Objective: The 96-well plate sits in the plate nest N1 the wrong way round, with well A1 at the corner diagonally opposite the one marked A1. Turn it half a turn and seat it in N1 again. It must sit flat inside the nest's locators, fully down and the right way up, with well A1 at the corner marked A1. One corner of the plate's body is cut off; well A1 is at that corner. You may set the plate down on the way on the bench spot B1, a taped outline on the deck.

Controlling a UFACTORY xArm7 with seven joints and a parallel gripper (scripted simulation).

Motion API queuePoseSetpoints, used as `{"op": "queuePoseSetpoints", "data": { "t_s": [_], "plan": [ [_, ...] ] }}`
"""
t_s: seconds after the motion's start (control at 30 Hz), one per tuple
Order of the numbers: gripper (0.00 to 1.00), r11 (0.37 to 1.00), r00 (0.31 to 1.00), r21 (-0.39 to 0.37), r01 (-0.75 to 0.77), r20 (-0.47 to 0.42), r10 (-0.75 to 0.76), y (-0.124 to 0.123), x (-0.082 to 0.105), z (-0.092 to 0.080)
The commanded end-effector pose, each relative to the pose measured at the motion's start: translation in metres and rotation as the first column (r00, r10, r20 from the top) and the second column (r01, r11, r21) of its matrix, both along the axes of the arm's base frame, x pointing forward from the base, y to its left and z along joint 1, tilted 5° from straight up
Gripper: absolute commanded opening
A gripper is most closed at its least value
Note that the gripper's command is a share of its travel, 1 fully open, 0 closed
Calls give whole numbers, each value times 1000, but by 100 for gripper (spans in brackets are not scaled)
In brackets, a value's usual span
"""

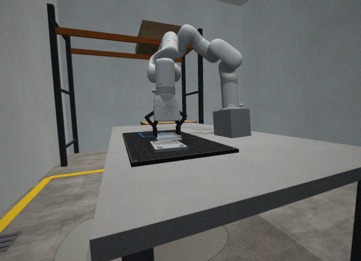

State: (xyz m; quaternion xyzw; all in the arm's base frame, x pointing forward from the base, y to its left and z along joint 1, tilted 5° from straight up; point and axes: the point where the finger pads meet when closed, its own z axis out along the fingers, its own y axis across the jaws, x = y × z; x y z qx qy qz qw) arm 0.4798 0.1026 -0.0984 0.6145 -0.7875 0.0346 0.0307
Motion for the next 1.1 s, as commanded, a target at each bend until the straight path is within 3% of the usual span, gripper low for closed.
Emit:
{"op": "queuePoseSetpoints", "data": {
  "t_s": [0.0, 1.07],
  "plan": [
    [0, 1000, 1000, 1, -1, 5, 1, 2, 2, 9],
    [0, 1000, 1000, 1, -1, 5, 1, 6, 2, 55]
  ]
}}
